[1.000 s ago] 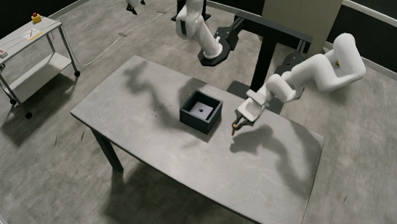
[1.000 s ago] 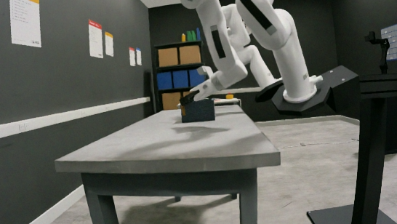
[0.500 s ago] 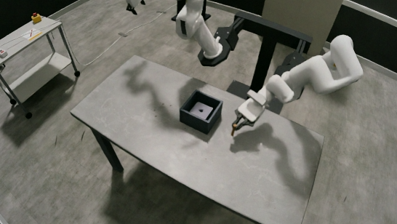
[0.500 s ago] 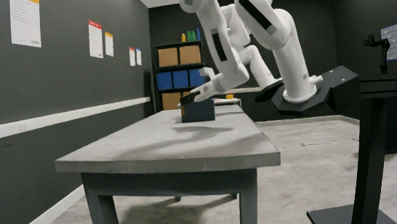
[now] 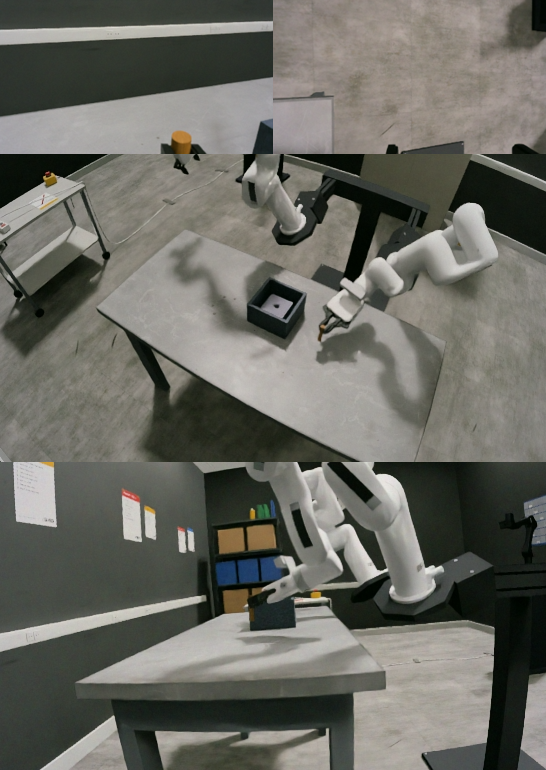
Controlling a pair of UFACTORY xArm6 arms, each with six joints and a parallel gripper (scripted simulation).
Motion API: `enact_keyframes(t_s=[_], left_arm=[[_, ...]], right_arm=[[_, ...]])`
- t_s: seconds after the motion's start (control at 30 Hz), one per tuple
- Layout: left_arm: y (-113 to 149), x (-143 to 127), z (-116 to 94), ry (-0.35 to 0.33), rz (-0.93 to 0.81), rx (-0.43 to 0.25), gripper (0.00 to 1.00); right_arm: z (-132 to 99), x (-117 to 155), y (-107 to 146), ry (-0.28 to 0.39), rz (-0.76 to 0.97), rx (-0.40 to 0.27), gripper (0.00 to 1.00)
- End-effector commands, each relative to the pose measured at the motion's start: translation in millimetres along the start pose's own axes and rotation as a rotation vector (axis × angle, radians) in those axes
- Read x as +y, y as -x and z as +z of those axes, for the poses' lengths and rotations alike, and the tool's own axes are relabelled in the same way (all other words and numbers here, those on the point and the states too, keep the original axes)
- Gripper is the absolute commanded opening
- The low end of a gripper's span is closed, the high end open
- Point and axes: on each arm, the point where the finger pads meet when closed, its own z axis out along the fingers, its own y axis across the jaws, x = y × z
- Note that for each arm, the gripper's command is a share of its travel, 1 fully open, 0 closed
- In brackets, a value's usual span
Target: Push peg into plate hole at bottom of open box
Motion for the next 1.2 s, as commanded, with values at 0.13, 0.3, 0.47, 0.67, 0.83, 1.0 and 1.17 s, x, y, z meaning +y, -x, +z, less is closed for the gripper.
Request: enact_keyframes(t_s=[0.13,0.3,0.47,0.67,0.83,1.0,1.17], left_arm=[[7.5,0.1,3.3,0.000,0.000,0.002,0.00],[18.3,0.1,7.2,0.000,0.000,0.002,0.00],[27.3,0.1,10.5,0.000,0.000,0.002,0.00],[31.0,0.1,11.8,0.000,0.000,0.002,0.00],[31.7,0.1,12.1,0.000,0.000,0.002,0.00],[31.7,0.1,12.1,0.000,0.000,0.002,0.00],[31.8,0.1,12.1,0.000,0.000,0.002,0.00]], right_arm=[[-0.8,0.1,-0.4,0.000,0.000,0.002,1.00],[-0.8,0.1,-0.4,0.000,0.000,0.002,1.00],[-0.8,0.1,-0.4,0.000,0.000,0.002,1.00],[-0.8,0.1,-0.4,0.000,0.000,0.002,1.00],[-0.8,0.1,-0.4,0.000,0.000,0.002,1.00],[-0.8,0.1,-0.4,0.000,0.000,0.002,1.00],[-0.8,0.1,-0.4,0.000,0.000,0.002,1.00]])
